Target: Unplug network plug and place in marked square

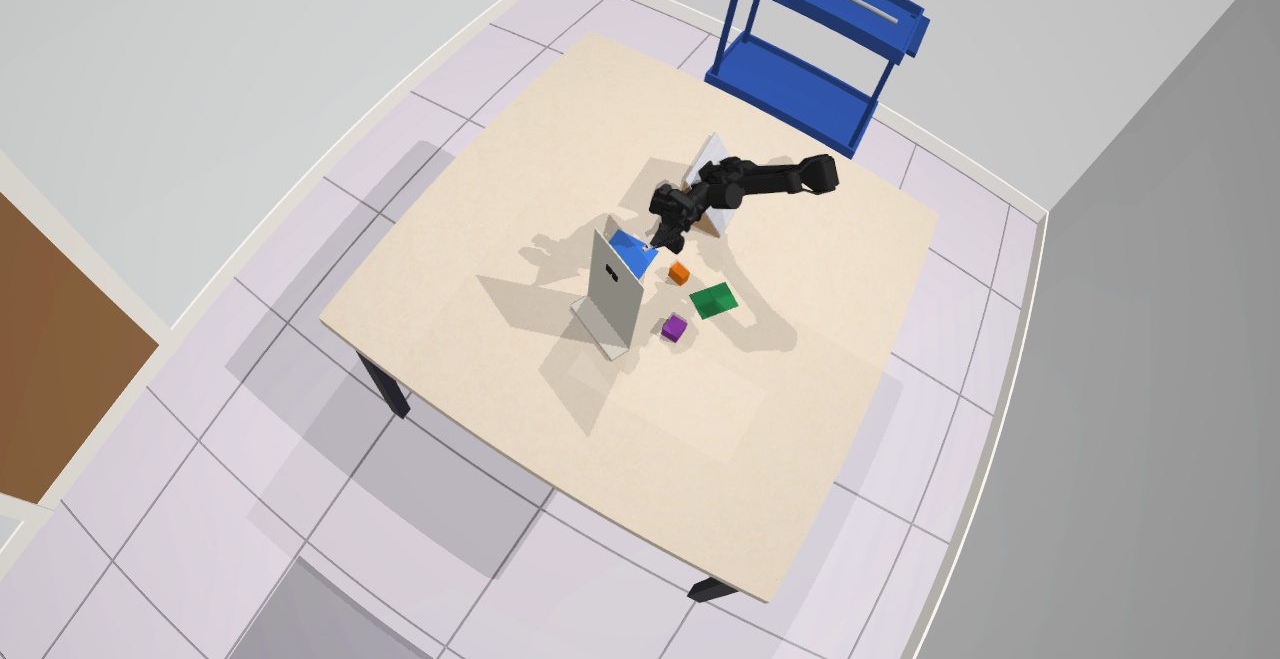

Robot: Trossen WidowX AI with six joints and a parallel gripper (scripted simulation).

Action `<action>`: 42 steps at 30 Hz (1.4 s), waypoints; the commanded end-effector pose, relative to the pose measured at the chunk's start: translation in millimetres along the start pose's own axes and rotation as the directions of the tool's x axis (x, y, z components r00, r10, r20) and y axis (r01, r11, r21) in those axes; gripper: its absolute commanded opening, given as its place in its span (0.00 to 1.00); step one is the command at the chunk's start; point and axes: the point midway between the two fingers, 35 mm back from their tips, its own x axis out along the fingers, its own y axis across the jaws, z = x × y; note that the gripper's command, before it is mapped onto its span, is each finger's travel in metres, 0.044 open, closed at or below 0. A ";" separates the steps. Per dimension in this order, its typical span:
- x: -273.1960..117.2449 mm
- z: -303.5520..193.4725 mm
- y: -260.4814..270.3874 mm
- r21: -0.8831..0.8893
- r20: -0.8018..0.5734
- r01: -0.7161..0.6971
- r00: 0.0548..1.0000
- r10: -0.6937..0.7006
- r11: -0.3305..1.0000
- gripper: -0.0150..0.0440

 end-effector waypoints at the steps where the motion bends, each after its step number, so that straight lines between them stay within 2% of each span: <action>1: -3.5 -4.0 9.6 -0.007 -0.010 -0.006 1.000 0.006 1.000 0.25; 12: -9.2 -4.1 19.7 -0.011 -0.005 0.005 1.000 -0.005 1.000 0.25; 25: -5.1 51.5 -40.1 -0.044 0.140 0.330 0.937 -0.321 0.943 0.25; 42: -34.7 96.2 -114.9 0.036 0.161 0.680 0.719 -0.676 0.732 0.25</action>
